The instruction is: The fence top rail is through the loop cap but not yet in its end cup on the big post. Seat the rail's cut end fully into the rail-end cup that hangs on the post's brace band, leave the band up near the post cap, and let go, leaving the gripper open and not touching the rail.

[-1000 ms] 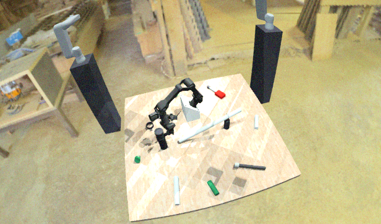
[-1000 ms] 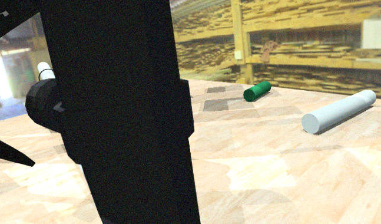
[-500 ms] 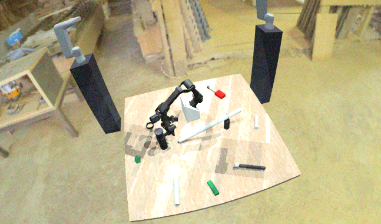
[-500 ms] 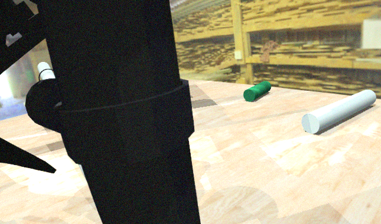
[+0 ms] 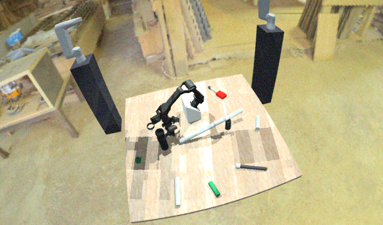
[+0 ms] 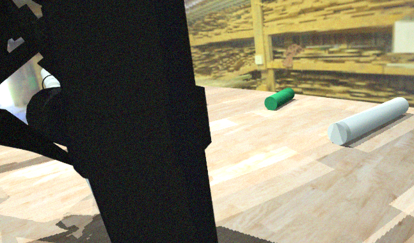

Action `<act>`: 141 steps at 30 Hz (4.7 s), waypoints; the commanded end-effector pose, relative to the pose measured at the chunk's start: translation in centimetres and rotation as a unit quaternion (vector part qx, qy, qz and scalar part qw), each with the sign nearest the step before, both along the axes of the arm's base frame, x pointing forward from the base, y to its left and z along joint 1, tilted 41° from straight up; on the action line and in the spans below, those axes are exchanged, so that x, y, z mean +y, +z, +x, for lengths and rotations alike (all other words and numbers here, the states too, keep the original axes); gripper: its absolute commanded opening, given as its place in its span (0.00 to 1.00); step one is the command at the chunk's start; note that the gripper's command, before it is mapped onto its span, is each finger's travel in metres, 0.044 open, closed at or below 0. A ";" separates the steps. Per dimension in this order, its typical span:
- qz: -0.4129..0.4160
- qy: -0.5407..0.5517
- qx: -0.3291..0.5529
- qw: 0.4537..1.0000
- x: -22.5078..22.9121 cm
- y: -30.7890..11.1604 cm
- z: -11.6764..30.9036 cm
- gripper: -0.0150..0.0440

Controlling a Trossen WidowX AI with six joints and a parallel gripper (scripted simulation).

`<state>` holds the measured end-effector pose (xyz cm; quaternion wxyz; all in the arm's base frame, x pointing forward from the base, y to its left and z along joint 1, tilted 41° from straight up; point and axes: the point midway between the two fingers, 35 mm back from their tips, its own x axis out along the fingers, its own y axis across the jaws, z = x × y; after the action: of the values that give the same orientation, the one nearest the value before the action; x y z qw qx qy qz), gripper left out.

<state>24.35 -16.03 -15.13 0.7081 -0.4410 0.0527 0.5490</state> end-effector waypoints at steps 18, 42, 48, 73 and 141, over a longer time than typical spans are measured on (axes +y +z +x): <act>-0.003 -0.050 0.040 0.998 0.4 0.2 1.1 0.25; -0.008 -0.107 0.088 0.990 0.8 0.3 2.5 0.25; -0.009 -0.122 0.100 0.987 0.8 0.3 2.9 0.25; -0.009 -0.119 0.098 0.988 0.8 0.3 2.8 0.25; 0.295 -0.605 0.561 0.482 4.6 20.7 0.4 1.00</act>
<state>26.62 -13.50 3.06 0.8376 0.1517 0.4726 0.2280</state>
